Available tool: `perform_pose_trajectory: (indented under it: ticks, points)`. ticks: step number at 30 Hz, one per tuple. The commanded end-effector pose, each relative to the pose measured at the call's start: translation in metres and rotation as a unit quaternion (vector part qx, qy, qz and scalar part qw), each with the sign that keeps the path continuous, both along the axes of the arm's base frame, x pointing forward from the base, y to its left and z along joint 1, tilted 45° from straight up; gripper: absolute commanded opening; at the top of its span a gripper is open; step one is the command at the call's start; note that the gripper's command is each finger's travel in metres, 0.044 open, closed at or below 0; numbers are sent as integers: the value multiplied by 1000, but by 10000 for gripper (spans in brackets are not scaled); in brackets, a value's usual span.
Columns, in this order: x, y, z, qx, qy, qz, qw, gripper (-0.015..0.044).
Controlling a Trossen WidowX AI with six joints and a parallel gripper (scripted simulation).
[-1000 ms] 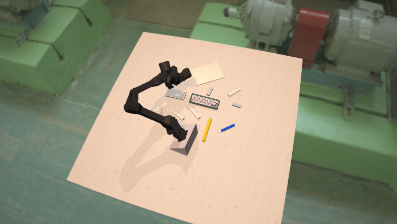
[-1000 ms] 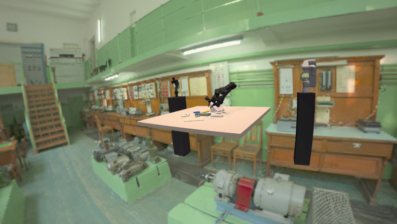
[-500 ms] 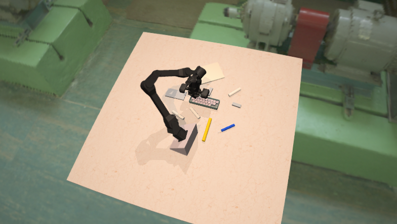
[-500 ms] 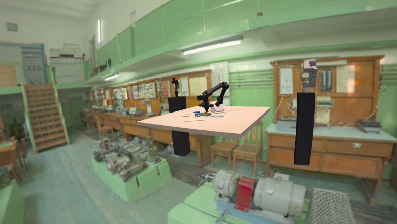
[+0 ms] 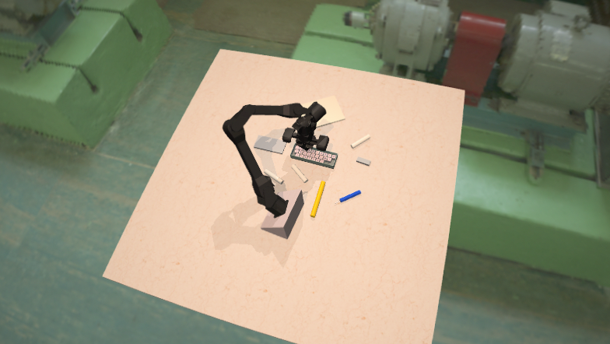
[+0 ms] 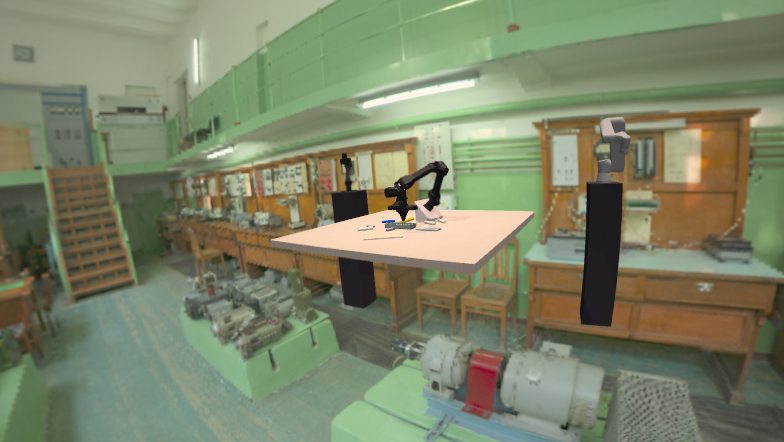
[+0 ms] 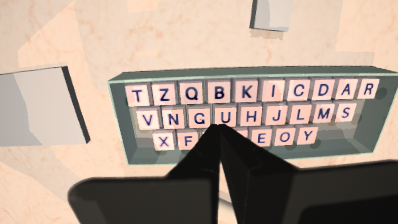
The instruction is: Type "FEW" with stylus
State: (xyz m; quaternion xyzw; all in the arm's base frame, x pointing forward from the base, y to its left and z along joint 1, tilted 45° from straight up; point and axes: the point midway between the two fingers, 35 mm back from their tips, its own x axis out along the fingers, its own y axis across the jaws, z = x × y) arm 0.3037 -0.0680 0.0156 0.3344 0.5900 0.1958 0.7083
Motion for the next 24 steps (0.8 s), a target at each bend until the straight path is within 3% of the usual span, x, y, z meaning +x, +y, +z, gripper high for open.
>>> perform_pose_trajectory:
  ticks: [1, 13, 18, 24]
  points:
    - [-7, -21, -21, -1, 4, -5, 1000, 0]
    - [-7, -23, -23, -1, 4, -5, 1000, 0]
    - [-14, -64, -63, -3, 4, -5, 1000, 0]
    - [-15, -66, -65, -3, 4, -5, 1000, 0]
